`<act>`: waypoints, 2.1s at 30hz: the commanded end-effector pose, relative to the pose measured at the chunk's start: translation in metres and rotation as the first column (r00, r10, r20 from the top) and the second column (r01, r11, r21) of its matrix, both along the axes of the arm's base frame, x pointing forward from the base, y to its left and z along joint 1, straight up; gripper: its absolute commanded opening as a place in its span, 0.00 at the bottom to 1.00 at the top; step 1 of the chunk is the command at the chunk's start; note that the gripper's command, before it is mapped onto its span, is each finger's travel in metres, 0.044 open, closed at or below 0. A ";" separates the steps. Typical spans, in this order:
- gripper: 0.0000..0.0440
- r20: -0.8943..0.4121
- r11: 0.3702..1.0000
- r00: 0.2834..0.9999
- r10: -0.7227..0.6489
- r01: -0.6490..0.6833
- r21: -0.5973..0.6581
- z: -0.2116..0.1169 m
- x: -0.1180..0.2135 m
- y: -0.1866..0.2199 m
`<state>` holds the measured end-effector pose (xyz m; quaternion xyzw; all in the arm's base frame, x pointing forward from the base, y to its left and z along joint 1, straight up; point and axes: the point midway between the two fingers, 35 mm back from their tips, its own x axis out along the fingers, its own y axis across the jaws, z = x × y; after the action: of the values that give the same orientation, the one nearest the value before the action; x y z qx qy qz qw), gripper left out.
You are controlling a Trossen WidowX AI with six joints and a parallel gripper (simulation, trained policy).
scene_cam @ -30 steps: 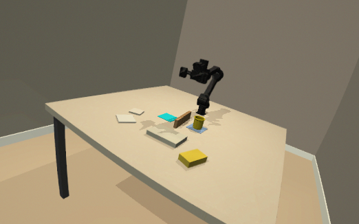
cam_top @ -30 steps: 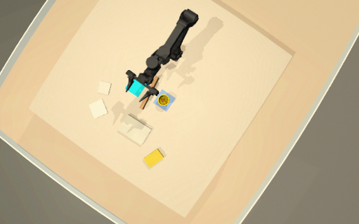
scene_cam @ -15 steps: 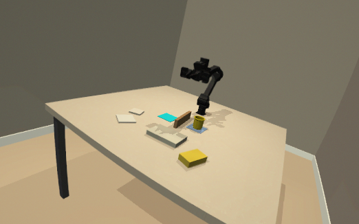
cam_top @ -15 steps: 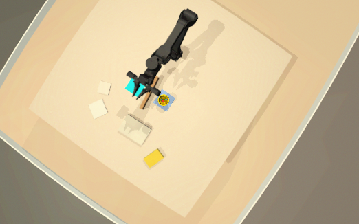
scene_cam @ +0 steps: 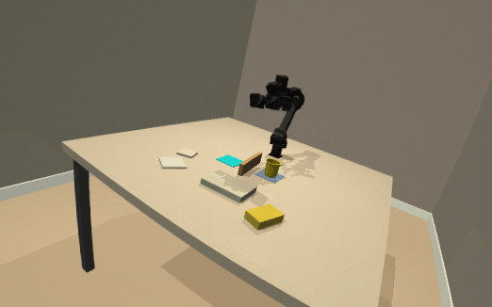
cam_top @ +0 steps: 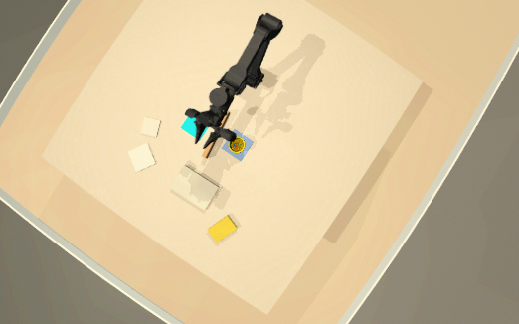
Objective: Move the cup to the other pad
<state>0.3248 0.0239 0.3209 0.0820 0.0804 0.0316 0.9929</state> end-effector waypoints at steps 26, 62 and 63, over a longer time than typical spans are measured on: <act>0.32 -0.361 0.947 0.929 0.080 0.042 0.319 -0.006 0.004 0.046; 0.31 -0.808 0.793 0.586 0.051 0.468 0.389 -0.045 -0.013 0.087; 0.31 -0.818 0.791 0.573 0.046 0.480 0.380 -0.047 -0.014 0.087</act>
<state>0.3131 0.1085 0.2793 0.3840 0.4708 -0.0959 0.7885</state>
